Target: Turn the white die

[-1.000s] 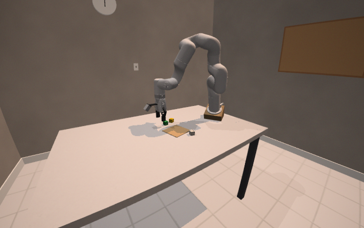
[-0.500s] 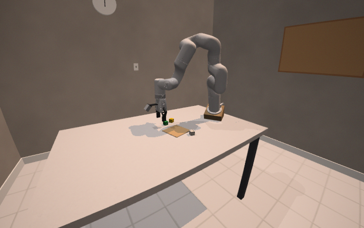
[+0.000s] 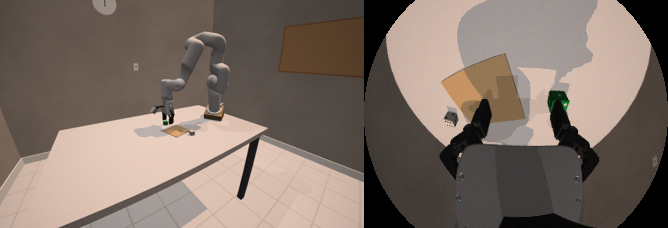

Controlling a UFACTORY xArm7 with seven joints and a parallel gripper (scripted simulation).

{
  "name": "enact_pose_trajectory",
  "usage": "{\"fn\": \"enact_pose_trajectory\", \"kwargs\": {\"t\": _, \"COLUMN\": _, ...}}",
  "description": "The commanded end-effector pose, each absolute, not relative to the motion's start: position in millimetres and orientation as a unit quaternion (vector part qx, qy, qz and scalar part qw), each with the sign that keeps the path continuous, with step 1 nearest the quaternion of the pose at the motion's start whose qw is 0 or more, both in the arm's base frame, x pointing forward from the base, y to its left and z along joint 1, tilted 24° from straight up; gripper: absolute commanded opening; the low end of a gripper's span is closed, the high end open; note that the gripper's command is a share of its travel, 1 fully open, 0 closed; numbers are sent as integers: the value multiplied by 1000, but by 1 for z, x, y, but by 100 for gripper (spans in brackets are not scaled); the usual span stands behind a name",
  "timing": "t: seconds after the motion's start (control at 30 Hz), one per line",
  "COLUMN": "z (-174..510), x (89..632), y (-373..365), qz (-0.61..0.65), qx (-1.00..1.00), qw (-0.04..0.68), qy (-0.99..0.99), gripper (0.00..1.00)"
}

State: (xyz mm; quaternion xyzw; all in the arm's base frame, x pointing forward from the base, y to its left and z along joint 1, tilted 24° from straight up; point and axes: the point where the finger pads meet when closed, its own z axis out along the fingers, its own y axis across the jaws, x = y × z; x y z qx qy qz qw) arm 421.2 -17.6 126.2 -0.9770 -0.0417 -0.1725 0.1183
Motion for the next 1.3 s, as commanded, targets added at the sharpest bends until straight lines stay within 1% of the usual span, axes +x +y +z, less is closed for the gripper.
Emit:
{"fn": "enact_pose_trajectory", "kwargs": {"t": 0.0, "z": 135, "x": 406, "y": 23, "qz": -175, "qx": -977, "qw": 115, "qy": -39, "gripper": 100}}
{"fn": "enact_pose_trajectory", "kwargs": {"t": 0.07, "z": 135, "x": 406, "y": 23, "qz": -175, "qx": -977, "qw": 115, "qy": -39, "gripper": 100}}
{"fn": "enact_pose_trajectory", "kwargs": {"t": 0.33, "z": 143, "x": 383, "y": 86, "qz": -175, "qx": -977, "qw": 115, "qy": -39, "gripper": 100}}
{"fn": "enact_pose_trajectory", "kwargs": {"t": 0.57, "z": 148, "x": 368, "y": 125, "qz": -175, "qx": -977, "qw": 115, "qy": -39, "gripper": 100}}
{"fn": "enact_pose_trajectory", "kwargs": {"t": 0.9, "z": 150, "x": 361, "y": 144, "qz": -175, "qx": -977, "qw": 115, "qy": -39, "gripper": 100}}
{"fn": "enact_pose_trajectory", "kwargs": {"t": 1.27, "z": 150, "x": 361, "y": 146, "qz": -175, "qx": -977, "qw": 115, "qy": -39, "gripper": 100}}
